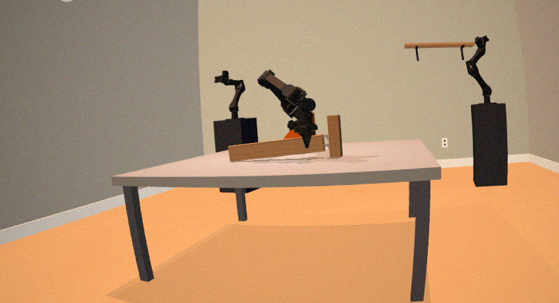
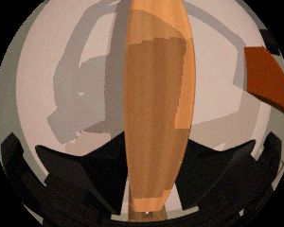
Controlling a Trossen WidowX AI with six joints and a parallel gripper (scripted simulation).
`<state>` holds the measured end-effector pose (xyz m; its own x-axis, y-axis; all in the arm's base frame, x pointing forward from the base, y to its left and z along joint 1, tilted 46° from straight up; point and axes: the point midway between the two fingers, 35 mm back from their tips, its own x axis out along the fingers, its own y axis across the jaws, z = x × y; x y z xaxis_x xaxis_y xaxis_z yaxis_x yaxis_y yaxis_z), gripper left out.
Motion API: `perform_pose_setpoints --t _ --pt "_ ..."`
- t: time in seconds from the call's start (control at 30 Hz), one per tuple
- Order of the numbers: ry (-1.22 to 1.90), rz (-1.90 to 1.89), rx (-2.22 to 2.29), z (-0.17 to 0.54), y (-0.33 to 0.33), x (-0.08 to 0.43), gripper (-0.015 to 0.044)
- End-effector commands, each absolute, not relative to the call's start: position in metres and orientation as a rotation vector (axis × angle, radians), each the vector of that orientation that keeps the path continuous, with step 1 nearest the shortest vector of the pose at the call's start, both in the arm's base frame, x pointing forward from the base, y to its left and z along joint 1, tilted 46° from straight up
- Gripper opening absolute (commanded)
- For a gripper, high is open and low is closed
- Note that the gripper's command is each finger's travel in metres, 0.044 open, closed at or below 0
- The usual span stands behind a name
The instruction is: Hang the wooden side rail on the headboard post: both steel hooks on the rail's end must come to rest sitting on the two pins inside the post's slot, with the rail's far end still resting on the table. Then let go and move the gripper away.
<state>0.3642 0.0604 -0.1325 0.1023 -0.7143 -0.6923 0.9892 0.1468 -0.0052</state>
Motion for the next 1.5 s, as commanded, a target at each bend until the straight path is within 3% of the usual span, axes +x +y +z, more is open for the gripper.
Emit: perform_pose_setpoints --t 0.0,1.47 --pt "0.636 -1.340 0.541 -0.1323 0.0668 0.3637 0.0000" --pt "0.636 -1.340 0.541 -0.1360 0.0695 0.3635 0.0000"
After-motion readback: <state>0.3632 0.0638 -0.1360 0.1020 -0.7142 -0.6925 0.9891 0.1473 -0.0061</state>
